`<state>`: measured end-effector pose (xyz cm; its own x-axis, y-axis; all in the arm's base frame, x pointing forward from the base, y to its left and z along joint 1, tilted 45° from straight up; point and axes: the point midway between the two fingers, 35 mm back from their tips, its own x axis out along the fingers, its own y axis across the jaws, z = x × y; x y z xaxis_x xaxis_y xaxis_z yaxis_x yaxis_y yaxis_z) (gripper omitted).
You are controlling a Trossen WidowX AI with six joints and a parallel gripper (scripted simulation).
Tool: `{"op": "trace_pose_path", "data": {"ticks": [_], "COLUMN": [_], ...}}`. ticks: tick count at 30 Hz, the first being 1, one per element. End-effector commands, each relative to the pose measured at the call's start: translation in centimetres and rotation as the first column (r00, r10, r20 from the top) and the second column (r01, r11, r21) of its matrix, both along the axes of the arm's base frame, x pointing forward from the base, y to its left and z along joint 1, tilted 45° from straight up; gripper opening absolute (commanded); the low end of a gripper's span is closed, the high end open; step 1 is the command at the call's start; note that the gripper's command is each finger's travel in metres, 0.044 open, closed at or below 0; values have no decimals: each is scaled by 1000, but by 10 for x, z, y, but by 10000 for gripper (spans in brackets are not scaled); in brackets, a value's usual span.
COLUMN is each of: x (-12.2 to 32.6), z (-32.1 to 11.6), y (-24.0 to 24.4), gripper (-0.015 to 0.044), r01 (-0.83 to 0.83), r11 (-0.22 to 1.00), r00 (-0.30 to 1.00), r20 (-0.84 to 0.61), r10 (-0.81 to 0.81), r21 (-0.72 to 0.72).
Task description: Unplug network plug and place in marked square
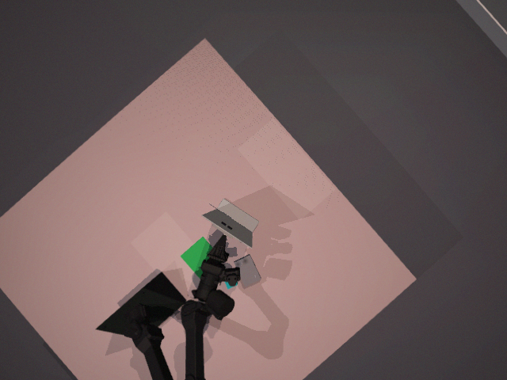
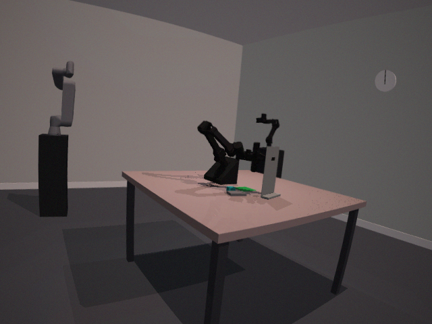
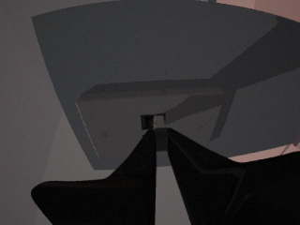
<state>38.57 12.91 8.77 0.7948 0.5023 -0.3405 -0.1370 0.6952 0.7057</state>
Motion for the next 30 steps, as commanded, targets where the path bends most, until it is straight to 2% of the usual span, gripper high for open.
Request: {"op": "trace_pose_path", "data": {"ticks": [1,30], "x": [-4,-19], "z": [0,3], "y": [-2,-8], "gripper": [0,0], "r01": [2,2], "r11": [1000,1000], "r00": [1000,1000], "r20": [-3,-4], "r10": [-2,-2], "r21": [2,2]}}
